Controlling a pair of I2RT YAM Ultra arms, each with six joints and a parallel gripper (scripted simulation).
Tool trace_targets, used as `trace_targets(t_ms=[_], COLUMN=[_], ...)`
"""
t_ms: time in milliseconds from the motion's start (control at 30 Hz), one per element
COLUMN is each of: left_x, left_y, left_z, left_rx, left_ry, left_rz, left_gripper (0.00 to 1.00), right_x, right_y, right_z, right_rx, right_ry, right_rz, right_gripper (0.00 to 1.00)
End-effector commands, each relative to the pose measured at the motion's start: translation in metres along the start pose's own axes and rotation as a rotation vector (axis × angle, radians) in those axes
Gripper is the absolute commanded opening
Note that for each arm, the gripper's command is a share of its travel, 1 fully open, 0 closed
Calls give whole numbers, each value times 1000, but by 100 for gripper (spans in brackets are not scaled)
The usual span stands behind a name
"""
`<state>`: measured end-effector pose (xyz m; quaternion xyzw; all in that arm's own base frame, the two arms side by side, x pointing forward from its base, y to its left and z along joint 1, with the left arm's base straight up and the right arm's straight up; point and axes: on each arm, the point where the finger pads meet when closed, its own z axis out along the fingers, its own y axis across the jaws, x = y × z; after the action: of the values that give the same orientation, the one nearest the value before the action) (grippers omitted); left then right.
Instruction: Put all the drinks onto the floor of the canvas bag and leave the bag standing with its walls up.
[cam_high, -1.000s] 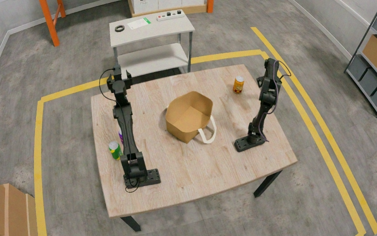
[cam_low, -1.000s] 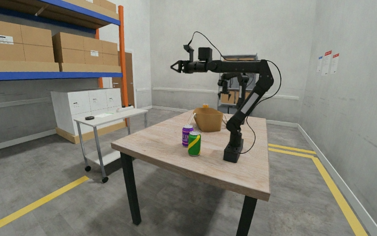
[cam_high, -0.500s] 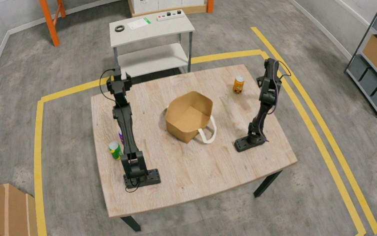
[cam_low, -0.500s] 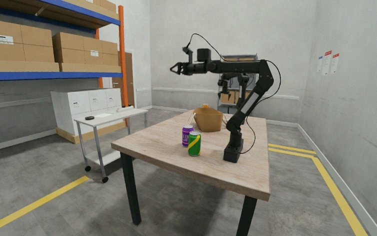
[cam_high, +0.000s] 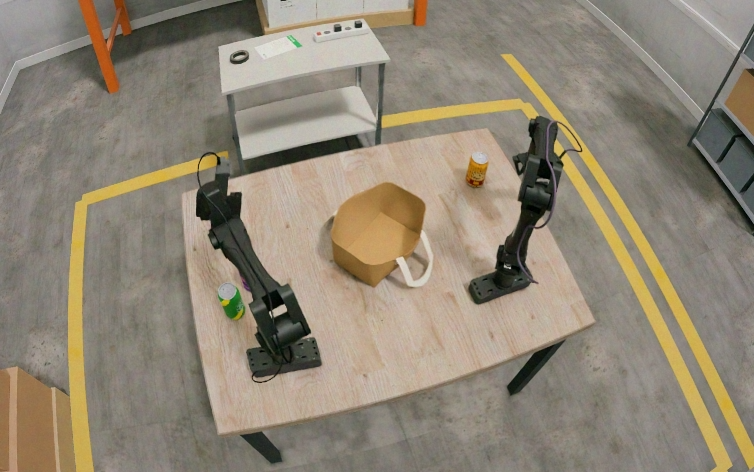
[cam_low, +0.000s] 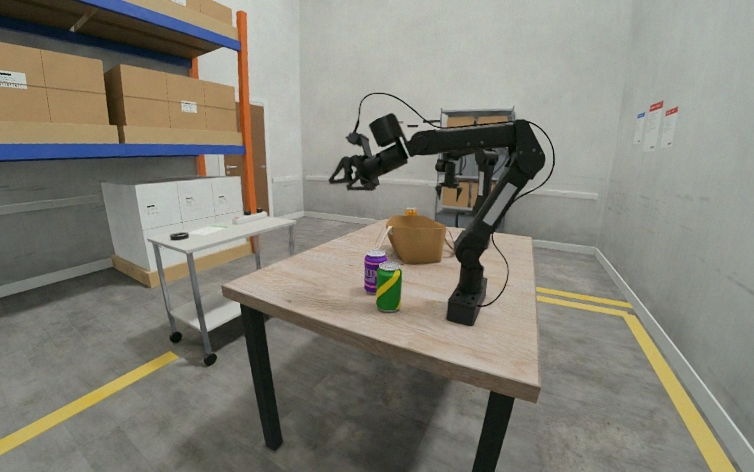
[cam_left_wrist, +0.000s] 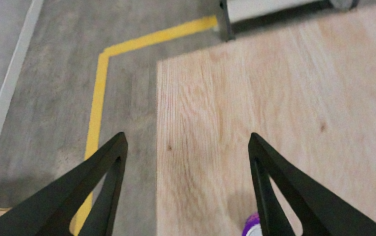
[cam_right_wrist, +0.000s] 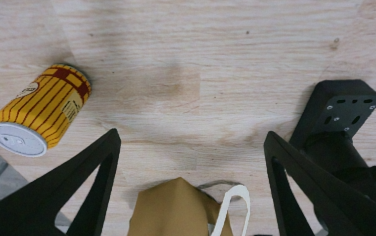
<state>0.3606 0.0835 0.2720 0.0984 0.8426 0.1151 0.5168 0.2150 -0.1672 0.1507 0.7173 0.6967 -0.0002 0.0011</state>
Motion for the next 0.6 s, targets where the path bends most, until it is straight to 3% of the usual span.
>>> trace_targets(t_ms=[0,300,400,533,567], left_x=[42,135,165,168,192], left_y=[-9,-7,-14,-8,-26], left_z=[1,-21,-35,-45,-51], left_rx=[87,256,337,360,425], left_ry=[113,324,370,365,395], left_rz=[90,150,139,153,111], left_gripper=[84,84,84,84,84], right_x=[-1,-1,-1,-1,-1], right_y=[-1,-1,-1,-1,-1], right_z=[-10,-10,-10,-10,-10], right_rx=[-28,-28,-28,-28,-28], right_ry=[-41,-41,-41,-41,-41], right_rz=[2,2,2,2,2], right_gripper=[100,100,100,100,100])
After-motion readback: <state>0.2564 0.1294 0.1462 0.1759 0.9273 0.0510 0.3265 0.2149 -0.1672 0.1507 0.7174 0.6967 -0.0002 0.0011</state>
